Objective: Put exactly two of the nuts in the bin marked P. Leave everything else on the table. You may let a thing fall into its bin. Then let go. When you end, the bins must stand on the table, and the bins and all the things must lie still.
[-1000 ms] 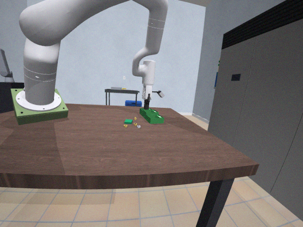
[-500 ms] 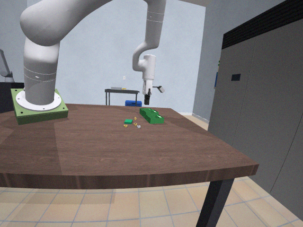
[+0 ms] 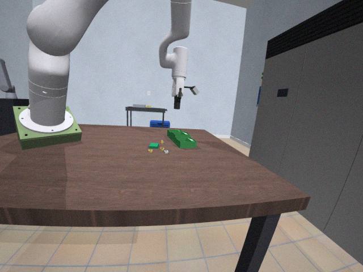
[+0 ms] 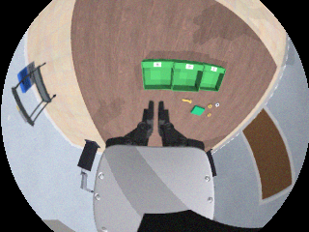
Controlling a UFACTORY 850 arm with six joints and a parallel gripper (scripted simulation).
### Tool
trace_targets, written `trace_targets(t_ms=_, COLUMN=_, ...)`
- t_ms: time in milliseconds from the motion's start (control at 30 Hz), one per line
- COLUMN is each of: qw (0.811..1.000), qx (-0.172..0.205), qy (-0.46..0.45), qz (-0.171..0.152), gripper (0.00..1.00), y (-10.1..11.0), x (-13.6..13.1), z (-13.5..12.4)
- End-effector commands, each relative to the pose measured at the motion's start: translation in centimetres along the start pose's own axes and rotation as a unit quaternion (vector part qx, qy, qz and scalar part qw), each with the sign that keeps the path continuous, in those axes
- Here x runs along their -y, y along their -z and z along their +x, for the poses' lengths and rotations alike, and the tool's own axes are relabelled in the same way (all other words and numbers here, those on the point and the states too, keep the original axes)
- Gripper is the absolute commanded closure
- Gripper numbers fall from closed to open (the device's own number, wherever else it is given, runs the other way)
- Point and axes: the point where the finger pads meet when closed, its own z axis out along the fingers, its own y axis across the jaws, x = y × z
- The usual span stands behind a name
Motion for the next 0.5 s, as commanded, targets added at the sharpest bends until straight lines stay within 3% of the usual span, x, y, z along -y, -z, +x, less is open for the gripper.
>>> trace_targets(t_ms=0, qw=1.000, qx=0.001, qy=0.000, qz=-0.001, gripper=0.93, y=2.9, x=-0.1, z=0.0)
trace_targets(t_ms=367, qw=1.000, qx=0.001, qy=0.000, qz=-0.001, gripper=0.93, y=2.9, x=-0.1, z=0.0)
trace_targets(t_ms=400, qw=1.000, qx=0.001, qy=0.025, qz=-0.001, gripper=0.70, y=2.6, x=-0.8, z=-0.3)
trace_targets(t_ms=467, qw=0.999, qx=0.001, qy=0.050, qz=-0.001, gripper=0.70, y=2.2, x=-1.5, z=-0.6)
